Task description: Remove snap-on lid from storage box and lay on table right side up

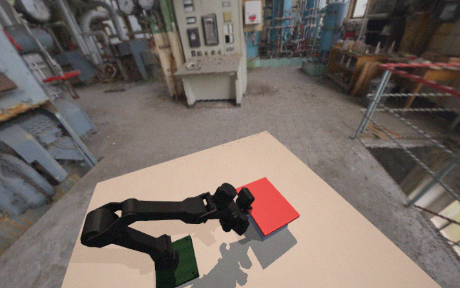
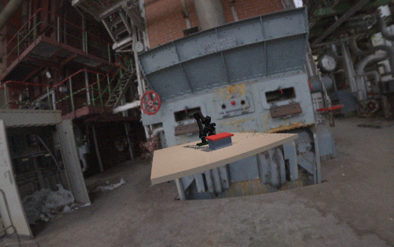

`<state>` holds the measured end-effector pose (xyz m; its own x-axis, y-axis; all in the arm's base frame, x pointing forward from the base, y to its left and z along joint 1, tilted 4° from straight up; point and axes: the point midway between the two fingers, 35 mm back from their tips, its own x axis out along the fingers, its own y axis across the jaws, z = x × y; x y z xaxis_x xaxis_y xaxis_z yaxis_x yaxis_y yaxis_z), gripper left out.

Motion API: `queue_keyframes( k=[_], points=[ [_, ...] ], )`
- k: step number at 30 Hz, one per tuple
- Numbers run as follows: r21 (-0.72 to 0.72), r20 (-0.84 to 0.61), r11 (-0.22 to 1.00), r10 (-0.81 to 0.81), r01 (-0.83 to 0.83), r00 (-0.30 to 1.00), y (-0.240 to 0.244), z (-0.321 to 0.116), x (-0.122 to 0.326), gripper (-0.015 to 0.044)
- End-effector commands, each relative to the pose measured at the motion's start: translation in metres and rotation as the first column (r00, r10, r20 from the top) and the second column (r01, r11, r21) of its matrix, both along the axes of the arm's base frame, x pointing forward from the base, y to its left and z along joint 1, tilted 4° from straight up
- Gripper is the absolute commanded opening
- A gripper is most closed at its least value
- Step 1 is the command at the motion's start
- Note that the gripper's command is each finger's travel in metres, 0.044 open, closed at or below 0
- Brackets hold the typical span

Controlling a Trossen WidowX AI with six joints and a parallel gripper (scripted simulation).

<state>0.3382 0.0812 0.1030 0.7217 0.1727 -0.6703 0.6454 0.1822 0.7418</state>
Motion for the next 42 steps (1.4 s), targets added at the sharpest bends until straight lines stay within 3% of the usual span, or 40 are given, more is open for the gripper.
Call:
queue_keyframes(
  k=[1, 42],
  points=[
    [0.000, 0.001, 1.000, 0.000, 0.000, 1.000, 0.000, 0.000, 0.001, 0.0000],
    [0.006, 0.000, 1.000, 0.002, -0.002, 1.000, 0.003, 0.043, 0.009, 0.0000]
  ],
)
